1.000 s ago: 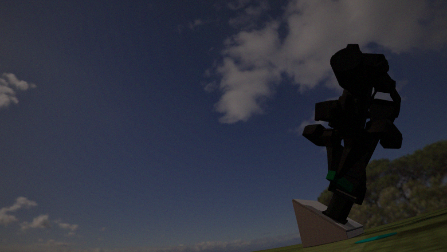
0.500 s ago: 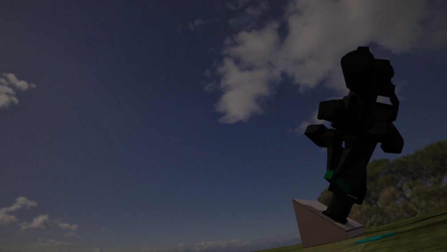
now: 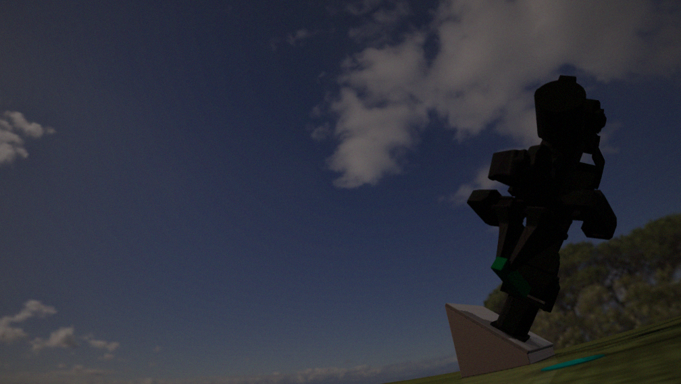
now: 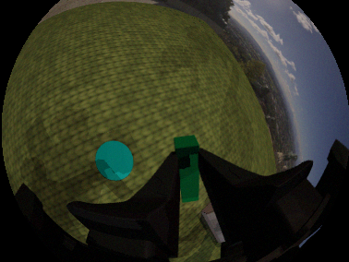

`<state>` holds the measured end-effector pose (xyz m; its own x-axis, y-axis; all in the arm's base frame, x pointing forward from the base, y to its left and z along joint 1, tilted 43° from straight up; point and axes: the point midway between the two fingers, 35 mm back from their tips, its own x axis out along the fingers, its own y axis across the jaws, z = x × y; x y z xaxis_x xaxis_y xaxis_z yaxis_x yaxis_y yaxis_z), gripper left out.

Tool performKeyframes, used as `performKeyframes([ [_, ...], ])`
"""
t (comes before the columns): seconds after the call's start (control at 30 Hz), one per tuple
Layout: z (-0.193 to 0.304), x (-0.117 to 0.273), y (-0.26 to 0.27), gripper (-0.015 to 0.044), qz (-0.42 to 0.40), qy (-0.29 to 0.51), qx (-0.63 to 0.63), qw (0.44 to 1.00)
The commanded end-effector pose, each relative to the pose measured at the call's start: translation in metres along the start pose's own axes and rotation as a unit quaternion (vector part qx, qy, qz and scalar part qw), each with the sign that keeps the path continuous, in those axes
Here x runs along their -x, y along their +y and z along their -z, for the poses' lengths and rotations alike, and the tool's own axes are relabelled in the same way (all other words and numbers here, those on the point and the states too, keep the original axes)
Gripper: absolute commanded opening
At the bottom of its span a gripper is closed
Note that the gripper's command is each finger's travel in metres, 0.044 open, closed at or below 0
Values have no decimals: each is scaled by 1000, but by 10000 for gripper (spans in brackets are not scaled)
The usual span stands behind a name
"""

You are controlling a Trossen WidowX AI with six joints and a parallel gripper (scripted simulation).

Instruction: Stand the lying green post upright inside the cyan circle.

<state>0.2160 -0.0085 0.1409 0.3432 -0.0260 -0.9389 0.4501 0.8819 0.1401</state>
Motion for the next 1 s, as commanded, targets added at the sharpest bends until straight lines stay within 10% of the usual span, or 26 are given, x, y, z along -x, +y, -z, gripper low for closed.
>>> performKeyframes([
  [0.0, 1, -1, -1, 22, 4, -12, -4, 1000],
  [0.97, -3, 2, 1, 22, 13, -106, -24, 994],
])
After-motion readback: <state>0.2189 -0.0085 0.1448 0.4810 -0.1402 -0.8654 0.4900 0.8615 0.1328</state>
